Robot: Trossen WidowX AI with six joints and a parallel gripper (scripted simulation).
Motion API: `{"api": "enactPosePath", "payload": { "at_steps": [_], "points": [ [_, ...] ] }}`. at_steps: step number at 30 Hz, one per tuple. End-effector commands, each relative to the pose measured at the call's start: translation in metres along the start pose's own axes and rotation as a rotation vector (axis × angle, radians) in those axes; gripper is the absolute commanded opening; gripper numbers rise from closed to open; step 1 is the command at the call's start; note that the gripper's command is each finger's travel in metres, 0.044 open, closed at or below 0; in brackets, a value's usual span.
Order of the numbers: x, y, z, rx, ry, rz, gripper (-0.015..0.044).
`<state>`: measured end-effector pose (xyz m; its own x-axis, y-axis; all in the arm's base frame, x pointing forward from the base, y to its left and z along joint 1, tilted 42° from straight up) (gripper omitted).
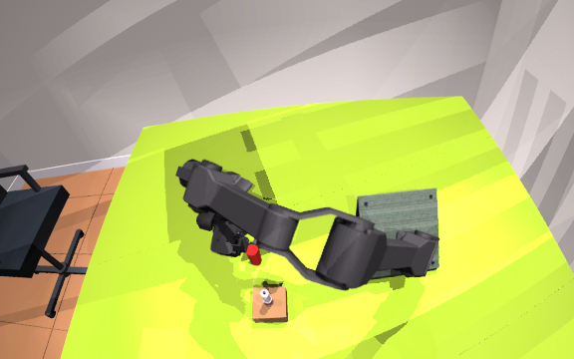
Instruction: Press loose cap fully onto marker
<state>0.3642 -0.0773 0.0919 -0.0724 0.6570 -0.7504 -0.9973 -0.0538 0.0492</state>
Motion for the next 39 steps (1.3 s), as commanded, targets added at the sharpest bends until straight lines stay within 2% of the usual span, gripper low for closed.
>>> {"api": "enactPosePath", "payload": {
  "at_steps": [1, 35, 39],
  "points": [
    [0.006, 0.0, 0.001, 0.003, -0.004, -0.002, 0.0243],
    [0.056, 0.0, 0.002, 0.002, -0.006, -0.002, 0.0243],
    [0.056, 0.0, 0.003, 0.002, -0.006, -0.002, 0.0138]
  ]
}}
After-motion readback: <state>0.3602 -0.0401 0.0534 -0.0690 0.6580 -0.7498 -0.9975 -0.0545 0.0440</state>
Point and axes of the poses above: the point midway between the two fingers, 35 mm back from their tips, its own x axis out along the fingers, its own y axis across the jaws, z = x × y, the point moved 10 cm from there along -x, back along the fingers, and after that the axes turned 13 degrees about -x, right-handed, at the moved point
